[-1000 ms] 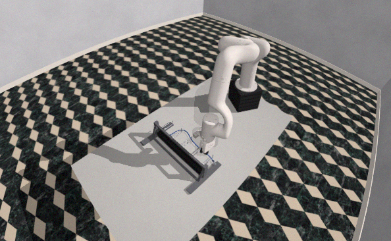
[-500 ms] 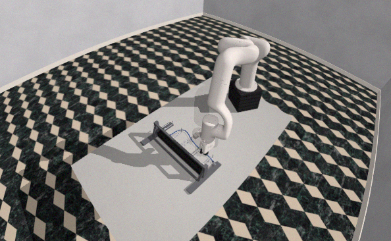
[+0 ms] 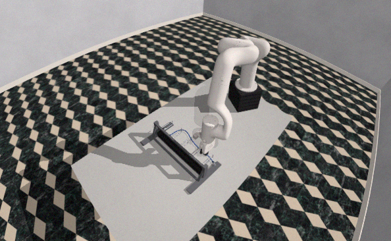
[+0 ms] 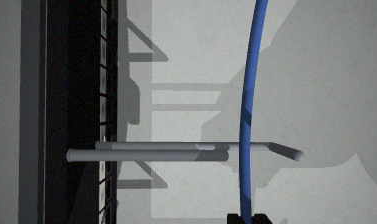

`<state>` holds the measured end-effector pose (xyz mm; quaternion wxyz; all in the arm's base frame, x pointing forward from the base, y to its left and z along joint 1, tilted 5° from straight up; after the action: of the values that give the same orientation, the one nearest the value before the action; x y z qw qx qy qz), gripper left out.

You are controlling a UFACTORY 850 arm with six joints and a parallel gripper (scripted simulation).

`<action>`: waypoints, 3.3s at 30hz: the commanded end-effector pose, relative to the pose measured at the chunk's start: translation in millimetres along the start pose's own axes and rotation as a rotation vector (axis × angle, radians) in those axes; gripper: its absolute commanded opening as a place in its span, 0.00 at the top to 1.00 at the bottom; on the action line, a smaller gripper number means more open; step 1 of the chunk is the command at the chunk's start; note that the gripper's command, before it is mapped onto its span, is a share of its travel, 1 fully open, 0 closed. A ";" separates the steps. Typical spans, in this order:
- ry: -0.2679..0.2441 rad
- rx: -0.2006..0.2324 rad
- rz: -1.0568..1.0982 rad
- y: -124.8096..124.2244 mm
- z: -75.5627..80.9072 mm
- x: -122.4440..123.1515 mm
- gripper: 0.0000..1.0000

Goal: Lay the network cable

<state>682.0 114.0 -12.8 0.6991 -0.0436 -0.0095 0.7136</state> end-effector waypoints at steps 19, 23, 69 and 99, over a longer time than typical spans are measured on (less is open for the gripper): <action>0.000 -0.002 0.000 -11.5 1.2 -0.7 1.00; 0.000 -0.003 0.000 -17.7 1.2 -1.3 1.00; 0.000 -0.003 0.000 -41.1 1.3 -3.3 1.00; 0.000 -0.003 0.000 -41.1 1.3 -3.3 0.65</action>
<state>721.1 111.4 -10.2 0.6991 -0.0431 -0.0087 0.7136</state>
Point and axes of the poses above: the point where the finger pads meet when closed, its own z axis back along the fingers, its own y axis across the jaws, x = y × z, the point moved 6 cm from there along z, back along the fingers, and after that the axes turned 5 degrees about z, right-handed, at the moved point
